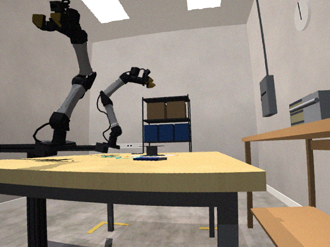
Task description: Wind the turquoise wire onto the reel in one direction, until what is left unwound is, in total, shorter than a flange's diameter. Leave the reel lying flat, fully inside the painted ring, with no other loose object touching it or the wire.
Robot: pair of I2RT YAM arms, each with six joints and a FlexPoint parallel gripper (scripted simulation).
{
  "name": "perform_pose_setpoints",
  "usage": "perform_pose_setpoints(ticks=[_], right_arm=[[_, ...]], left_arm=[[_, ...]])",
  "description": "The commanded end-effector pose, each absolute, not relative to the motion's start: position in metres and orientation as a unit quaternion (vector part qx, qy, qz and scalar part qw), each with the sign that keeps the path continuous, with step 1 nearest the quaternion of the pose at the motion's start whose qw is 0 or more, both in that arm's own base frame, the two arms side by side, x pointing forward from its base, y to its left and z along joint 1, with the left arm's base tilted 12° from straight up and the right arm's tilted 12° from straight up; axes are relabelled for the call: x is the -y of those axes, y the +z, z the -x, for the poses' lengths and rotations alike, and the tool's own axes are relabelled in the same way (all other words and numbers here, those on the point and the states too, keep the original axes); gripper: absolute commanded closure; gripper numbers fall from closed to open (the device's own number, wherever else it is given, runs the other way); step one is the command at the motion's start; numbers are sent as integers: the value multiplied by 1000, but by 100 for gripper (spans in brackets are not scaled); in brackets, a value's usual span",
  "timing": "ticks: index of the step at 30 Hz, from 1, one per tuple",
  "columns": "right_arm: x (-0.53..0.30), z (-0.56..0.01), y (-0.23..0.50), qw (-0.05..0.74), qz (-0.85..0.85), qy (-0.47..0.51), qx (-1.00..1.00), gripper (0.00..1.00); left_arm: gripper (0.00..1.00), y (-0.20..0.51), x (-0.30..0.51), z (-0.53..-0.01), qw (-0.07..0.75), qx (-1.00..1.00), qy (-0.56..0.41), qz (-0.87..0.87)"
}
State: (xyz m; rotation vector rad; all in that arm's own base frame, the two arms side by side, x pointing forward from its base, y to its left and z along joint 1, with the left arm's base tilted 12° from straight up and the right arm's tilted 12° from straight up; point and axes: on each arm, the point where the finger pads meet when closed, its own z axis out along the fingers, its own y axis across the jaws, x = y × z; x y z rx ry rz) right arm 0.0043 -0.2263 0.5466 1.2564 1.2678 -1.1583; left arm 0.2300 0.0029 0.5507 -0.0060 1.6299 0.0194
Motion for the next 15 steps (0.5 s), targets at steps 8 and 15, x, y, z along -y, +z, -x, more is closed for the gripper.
perform_pose_setpoints(ticks=[8,15], right_arm=[[300,-7,521,506,-494,-494,-506,0],[328,-7,492,506,-494,-494,-506,0]], left_arm=[[0,521,0,-300,707,-707,0,0],[0,492,0,-328,707,-707,0,0]])
